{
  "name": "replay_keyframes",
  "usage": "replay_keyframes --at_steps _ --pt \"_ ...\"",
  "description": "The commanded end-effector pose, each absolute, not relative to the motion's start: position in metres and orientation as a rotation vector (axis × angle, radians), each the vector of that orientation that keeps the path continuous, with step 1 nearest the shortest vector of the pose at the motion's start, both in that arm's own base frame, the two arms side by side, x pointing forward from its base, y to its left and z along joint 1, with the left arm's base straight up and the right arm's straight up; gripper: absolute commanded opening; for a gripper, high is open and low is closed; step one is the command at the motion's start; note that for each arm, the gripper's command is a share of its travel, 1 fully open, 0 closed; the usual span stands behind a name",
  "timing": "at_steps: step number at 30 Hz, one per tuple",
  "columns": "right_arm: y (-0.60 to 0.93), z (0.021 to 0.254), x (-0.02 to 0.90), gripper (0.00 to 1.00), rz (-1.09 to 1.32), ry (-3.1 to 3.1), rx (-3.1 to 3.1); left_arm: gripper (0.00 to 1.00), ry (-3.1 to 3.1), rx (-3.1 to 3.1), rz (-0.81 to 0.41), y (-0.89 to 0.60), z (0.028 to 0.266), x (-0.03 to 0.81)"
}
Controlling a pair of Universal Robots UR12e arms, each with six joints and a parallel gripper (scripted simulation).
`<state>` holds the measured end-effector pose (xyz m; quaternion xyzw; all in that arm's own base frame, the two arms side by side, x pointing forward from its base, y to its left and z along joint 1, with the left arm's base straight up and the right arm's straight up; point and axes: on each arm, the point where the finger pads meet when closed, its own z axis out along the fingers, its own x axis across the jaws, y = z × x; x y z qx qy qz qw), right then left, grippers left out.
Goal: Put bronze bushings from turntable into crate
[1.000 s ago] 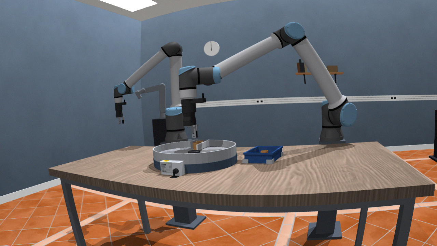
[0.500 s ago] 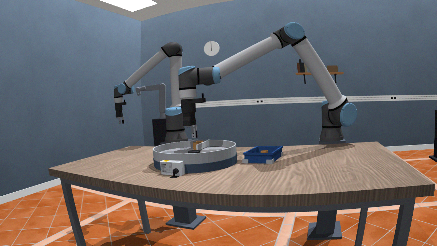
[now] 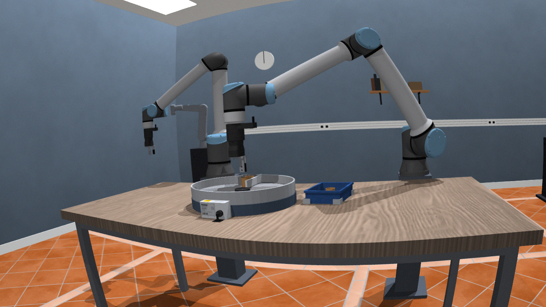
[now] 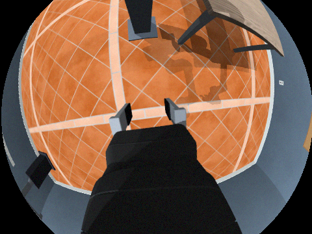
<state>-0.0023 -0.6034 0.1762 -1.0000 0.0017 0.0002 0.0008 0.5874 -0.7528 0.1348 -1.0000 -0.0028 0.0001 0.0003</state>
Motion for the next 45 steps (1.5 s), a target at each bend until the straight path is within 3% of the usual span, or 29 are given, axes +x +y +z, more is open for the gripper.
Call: replay_keyframes --at_steps 1,14,23,45 --pt "-0.604 0.177 -0.002 1.00 0.000 0.005 -3.142 0.36 -0.009 -3.143 -0.002 -0.753 0.137 0.588" --pt "-0.604 0.177 -0.002 1.00 0.000 0.005 -3.142 0.36 -0.009 -3.143 -0.002 -0.753 0.136 0.588" --pt "-0.604 0.177 -0.002 1.00 0.000 0.005 -3.142 0.36 -0.009 -3.143 -0.002 -0.754 0.115 0.588" --pt "-0.604 0.177 -0.002 1.00 0.000 0.005 -3.142 0.36 -0.009 -3.143 -0.002 -0.754 0.114 0.588"
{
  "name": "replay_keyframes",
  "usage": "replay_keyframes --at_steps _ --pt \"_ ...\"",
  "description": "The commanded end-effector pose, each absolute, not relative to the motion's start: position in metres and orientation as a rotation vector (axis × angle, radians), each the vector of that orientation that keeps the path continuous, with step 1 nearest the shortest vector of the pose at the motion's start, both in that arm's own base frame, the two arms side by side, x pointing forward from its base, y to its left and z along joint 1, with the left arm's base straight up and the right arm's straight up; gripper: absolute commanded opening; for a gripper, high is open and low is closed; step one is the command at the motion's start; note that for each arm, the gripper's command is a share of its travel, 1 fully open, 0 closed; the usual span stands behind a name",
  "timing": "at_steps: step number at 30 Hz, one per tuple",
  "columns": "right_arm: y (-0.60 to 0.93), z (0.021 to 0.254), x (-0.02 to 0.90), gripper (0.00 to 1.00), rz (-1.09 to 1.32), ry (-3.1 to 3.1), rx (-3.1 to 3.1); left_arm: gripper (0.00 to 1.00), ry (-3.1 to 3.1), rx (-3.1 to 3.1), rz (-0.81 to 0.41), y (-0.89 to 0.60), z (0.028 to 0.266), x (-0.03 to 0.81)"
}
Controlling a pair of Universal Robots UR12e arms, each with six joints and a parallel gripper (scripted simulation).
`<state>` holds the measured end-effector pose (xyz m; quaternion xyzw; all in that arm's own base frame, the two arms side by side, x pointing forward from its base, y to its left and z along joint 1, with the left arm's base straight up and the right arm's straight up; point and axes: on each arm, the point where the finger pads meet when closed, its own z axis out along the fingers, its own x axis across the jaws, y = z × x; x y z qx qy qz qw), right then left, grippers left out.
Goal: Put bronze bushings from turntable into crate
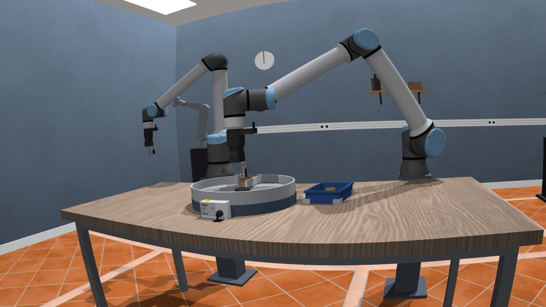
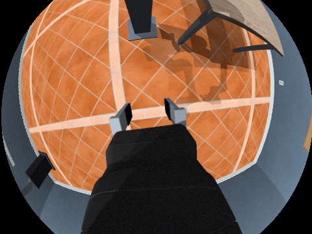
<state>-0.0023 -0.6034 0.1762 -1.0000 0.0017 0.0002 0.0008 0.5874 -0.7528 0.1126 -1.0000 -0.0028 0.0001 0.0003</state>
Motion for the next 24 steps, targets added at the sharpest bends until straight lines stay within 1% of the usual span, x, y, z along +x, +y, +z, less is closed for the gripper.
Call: replay_keyframes --at_steps 1,16,24 --pt "-0.6040 0.1770 -0.0021 1.00 0.000 0.005 -3.142 0.36 -0.009 -3.143 -0.002 -0.7535 0.1143 0.5878" --pt "-0.6040 0.1770 -0.0021 1.00 0.000 0.005 -3.142 0.36 -0.009 -3.143 -0.002 -0.7535 0.1140 0.5878" --pt "-0.6040 0.1770 -0.0021 1.00 0.000 0.005 -3.142 0.36 -0.009 -3.143 -0.002 -0.7535 0.1050 0.5878"
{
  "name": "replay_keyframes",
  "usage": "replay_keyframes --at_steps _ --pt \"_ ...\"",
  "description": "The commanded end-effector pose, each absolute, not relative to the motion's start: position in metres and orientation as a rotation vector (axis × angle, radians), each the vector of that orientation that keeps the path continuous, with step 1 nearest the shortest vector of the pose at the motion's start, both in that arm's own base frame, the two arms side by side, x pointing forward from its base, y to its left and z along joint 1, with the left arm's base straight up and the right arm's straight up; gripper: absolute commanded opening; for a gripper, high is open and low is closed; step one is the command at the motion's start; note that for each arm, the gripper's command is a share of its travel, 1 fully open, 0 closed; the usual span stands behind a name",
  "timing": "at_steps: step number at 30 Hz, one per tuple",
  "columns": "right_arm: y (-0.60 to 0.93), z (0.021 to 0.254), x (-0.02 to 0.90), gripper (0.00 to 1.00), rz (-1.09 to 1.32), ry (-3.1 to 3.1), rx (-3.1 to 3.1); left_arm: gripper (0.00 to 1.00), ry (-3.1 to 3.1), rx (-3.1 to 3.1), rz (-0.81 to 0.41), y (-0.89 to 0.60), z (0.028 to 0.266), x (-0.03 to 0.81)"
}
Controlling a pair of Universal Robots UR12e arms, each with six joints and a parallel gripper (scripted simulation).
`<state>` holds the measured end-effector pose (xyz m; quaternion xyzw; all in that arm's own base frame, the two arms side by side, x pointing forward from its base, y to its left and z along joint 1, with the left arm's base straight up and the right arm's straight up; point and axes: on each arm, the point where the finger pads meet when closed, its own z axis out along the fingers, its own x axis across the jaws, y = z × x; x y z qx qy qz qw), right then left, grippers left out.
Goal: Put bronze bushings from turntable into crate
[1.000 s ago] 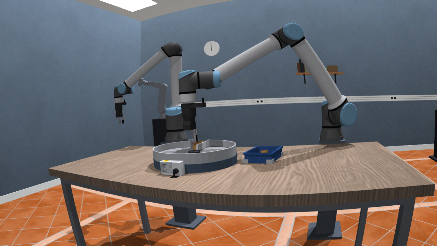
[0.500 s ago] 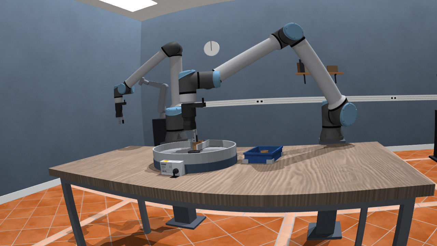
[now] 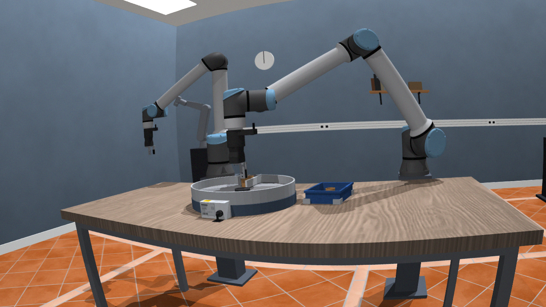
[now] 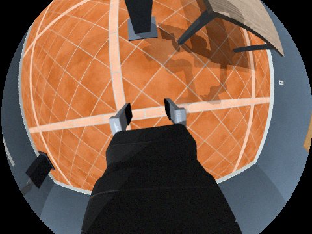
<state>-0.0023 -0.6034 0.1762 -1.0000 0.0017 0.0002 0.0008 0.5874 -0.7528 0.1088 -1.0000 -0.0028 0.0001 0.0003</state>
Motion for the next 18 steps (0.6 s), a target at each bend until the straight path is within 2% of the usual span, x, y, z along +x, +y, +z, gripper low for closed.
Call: replay_keyframes --at_steps 1,18 --pt "-0.604 0.177 -0.002 1.00 0.000 0.005 -3.142 0.36 -0.009 -3.143 -0.002 -0.754 0.103 0.588" --pt "-0.604 0.177 -0.002 1.00 0.000 0.005 -3.142 0.36 -0.009 -3.143 -0.002 -0.754 0.090 0.588"
